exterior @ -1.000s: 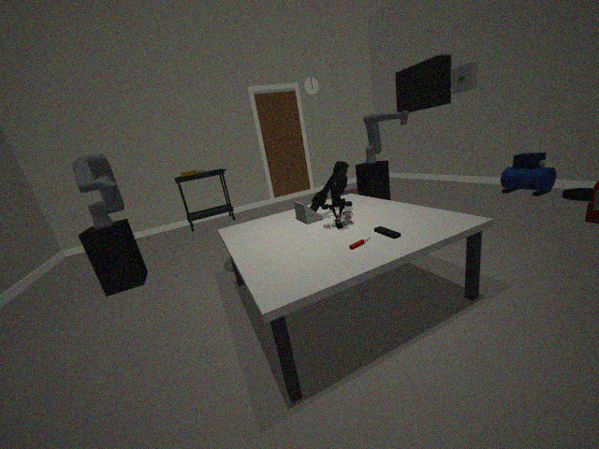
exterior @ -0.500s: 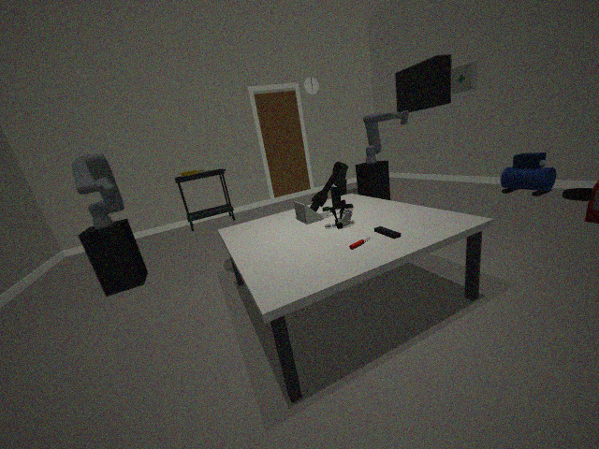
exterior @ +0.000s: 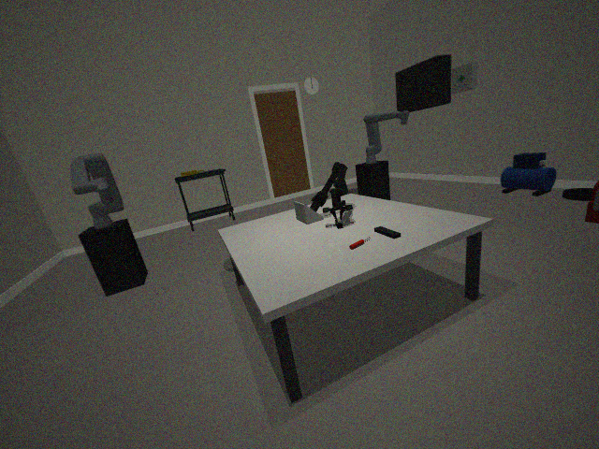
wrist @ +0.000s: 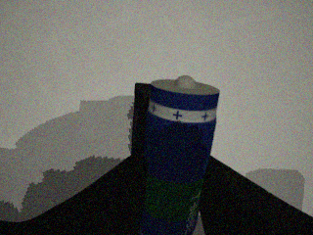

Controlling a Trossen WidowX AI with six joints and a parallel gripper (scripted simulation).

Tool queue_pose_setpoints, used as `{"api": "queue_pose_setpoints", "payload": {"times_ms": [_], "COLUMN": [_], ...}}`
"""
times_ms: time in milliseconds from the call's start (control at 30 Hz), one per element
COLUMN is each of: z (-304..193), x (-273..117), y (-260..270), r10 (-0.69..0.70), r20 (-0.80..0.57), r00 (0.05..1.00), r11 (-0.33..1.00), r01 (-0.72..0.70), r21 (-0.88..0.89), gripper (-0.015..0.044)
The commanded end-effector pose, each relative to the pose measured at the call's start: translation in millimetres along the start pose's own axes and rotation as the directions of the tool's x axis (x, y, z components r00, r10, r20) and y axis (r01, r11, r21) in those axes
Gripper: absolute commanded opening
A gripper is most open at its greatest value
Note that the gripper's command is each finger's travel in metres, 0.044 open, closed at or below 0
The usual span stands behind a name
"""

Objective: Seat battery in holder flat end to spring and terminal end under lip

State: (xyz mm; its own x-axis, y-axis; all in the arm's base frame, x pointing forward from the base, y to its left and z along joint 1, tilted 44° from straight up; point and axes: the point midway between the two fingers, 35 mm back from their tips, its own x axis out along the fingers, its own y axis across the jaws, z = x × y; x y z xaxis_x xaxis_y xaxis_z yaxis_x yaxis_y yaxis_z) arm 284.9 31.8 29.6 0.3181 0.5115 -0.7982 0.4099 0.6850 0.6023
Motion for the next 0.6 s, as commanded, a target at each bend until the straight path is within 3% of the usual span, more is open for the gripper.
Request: {"api": "queue_pose_setpoints", "payload": {"times_ms": [0,567], "z": [-2.4,-8.9], "x": [1.3,5.3], "y": [-0.8,0.7], "r10": [-0.006,-0.006], "r20": [0.024,0.140], "r00": [1.000,0.990], "r11": [1.000,1.000], "r01": [0.006,0.004], "r21": [0.003,0.014], "gripper": [0.0076,0.0076]}}
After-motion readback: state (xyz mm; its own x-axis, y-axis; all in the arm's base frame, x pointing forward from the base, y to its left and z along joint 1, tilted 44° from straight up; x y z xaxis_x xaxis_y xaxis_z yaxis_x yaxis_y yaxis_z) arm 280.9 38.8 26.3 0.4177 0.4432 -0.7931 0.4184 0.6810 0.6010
